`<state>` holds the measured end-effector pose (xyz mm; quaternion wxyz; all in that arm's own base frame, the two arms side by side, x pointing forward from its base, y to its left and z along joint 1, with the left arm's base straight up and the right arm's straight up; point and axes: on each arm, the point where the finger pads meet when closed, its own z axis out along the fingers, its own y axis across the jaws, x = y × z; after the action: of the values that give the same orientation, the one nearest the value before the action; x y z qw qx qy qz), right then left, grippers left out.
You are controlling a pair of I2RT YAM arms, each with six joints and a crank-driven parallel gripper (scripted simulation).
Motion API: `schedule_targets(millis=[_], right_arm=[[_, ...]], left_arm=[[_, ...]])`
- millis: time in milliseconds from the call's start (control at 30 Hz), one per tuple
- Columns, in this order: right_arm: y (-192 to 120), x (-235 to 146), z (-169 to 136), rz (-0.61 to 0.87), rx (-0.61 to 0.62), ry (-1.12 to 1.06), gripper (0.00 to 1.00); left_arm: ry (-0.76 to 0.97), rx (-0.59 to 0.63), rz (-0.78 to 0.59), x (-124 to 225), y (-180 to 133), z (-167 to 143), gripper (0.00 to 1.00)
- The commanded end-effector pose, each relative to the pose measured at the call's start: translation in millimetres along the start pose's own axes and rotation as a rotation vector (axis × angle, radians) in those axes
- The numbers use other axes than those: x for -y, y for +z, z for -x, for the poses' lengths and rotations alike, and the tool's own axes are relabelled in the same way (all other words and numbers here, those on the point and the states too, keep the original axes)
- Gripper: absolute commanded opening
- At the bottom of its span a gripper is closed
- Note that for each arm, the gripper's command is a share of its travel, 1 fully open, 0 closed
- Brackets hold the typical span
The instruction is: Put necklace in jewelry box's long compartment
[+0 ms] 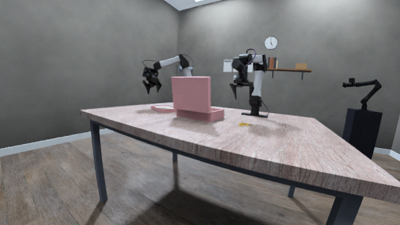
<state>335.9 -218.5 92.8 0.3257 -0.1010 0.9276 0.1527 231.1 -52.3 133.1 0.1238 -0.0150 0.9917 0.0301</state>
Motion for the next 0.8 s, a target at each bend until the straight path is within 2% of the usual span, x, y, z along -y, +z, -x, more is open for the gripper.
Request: schedule_targets(millis=[0,167,367,500,567,767], right_arm=[[-8.8,-8.8,27.3,-0.035,0.087,-0.071,1.0],[-0.4,-65.0,34.3,0.023,0.183,-0.11,1.0],[10.3,-141.9,38.0,0.097,0.287,-0.146,1.0],[16.7,-186.1,39.4,0.133,0.343,-0.167,1.0],[16.7,-186.1,39.4,0.133,0.343,-0.167,1.0],[25.6,-244.9,41.7,0.169,0.425,-0.2,1.0]], left_arm=[[0.012,0.202,-0.026,-0.7,10.2,39.2,1.0],[-0.008,0.448,-0.049,-10.6,25.0,82.3,1.0],[-0.013,0.596,-0.057,-21.4,43.3,102.2,1.0],[0.083,0.571,-0.068,-23.9,65.8,98.3,1.0],[0.083,0.571,-0.068,-23.9,65.8,98.3,1.0],[0.375,0.438,-0.099,-28.6,85.0,90.5,1.0]])
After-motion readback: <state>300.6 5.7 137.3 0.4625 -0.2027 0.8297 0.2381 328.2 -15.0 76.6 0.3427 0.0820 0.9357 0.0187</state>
